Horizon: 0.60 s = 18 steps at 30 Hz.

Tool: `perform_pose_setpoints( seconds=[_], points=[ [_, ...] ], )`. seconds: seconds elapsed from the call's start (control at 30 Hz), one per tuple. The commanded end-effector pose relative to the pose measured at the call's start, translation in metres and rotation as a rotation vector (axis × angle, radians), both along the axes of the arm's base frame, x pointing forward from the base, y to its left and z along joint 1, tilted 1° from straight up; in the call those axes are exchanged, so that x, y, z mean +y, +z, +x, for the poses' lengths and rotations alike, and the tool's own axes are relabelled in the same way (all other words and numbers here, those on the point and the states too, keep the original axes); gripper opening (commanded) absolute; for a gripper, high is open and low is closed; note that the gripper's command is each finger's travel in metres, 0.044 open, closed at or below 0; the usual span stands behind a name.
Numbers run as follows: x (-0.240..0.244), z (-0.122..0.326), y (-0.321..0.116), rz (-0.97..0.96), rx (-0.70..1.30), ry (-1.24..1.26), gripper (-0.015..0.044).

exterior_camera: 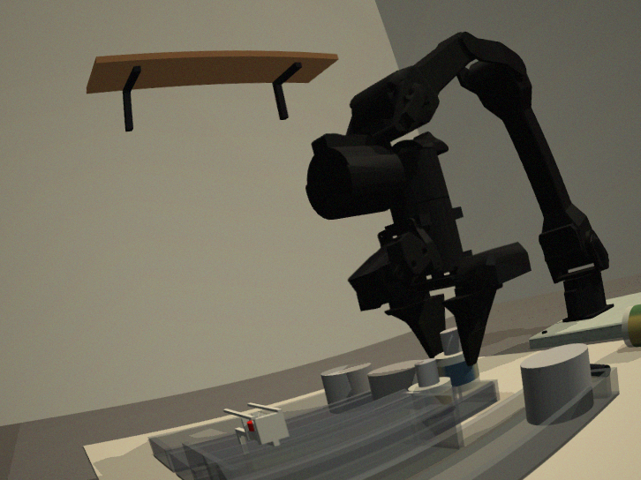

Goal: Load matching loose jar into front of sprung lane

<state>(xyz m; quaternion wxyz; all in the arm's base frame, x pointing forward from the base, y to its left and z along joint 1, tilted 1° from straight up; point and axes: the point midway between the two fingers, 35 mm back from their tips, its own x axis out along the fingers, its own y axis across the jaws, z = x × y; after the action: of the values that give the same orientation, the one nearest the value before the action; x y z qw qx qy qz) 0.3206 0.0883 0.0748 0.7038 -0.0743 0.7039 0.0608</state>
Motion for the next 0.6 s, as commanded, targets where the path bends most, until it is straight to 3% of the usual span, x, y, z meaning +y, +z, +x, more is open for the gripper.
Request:
perform_pose_setpoints(
  seconds=[0.0,0.57],
  points=[
    [0.0017,0.0064,0.0025,0.007,-0.023,0.004,0.0],
    [0.0019,0.0075,0.0026,0.007,-0.023,0.004,0.0]
  ],
)
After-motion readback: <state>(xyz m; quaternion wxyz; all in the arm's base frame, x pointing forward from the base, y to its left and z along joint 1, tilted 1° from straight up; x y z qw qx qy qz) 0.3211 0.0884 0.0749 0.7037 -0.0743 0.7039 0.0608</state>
